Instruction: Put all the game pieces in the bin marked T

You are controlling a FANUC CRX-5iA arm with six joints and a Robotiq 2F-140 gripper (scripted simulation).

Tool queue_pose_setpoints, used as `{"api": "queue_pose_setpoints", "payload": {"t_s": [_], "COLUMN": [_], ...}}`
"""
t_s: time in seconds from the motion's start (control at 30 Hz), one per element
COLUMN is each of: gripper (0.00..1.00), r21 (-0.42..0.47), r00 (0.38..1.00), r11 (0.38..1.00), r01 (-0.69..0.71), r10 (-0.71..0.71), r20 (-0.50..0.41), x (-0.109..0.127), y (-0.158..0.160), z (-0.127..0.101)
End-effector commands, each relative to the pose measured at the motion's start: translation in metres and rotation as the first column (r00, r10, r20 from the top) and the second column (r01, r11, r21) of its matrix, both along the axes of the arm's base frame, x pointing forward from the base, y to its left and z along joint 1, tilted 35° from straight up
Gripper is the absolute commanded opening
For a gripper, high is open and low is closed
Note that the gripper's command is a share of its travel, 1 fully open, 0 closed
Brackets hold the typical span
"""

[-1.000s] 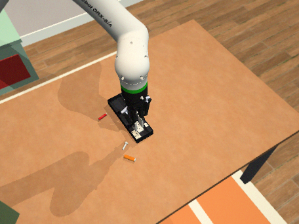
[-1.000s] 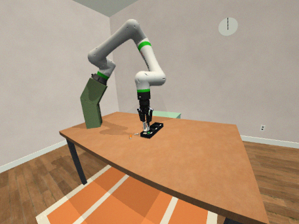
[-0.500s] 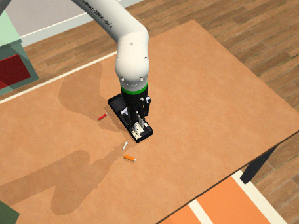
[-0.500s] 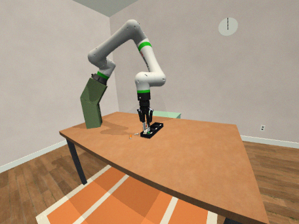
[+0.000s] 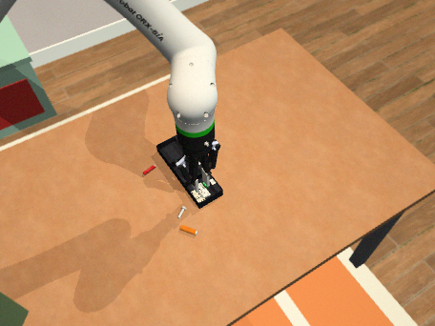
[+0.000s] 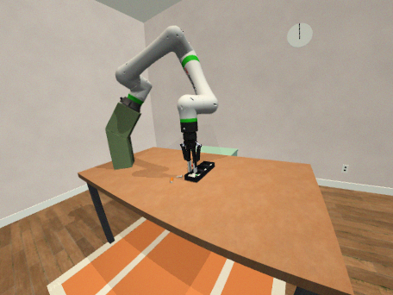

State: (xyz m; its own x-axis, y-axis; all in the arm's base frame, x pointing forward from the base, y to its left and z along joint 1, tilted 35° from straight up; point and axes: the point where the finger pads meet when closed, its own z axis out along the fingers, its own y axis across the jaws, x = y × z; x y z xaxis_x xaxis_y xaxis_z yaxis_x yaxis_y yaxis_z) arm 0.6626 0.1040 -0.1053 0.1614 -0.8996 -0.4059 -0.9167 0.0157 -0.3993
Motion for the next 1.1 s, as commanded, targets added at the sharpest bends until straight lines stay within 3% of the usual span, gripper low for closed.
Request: {"api": "queue_pose_setpoints", "payload": {"t_s": [0.0, 0.1, 0.27, 0.3, 1.07], "gripper": [0.19, 0.19, 0.19, 1.0, 1.0], "r21": [0.0, 0.0, 0.0, 0.0, 0.0], "r00": [1.0, 1.0, 1.0, 1.0, 1.0], "r11": [1.0, 1.0, 1.0, 1.0, 1.0], "r01": [0.0, 0.0, 0.0, 0.0, 0.0], "r10": [0.0, 0.0, 0.0, 0.0, 0.0], "r20": [0.0, 0.0, 0.0, 0.0, 0.0], "x": [0.0, -0.005, -0.005, -0.007, -0.034], "y": [0.0, -0.006, -0.006, -0.008, -0.041], "z": [0.0, 0.012, 0.011, 0.015, 0.077]}}
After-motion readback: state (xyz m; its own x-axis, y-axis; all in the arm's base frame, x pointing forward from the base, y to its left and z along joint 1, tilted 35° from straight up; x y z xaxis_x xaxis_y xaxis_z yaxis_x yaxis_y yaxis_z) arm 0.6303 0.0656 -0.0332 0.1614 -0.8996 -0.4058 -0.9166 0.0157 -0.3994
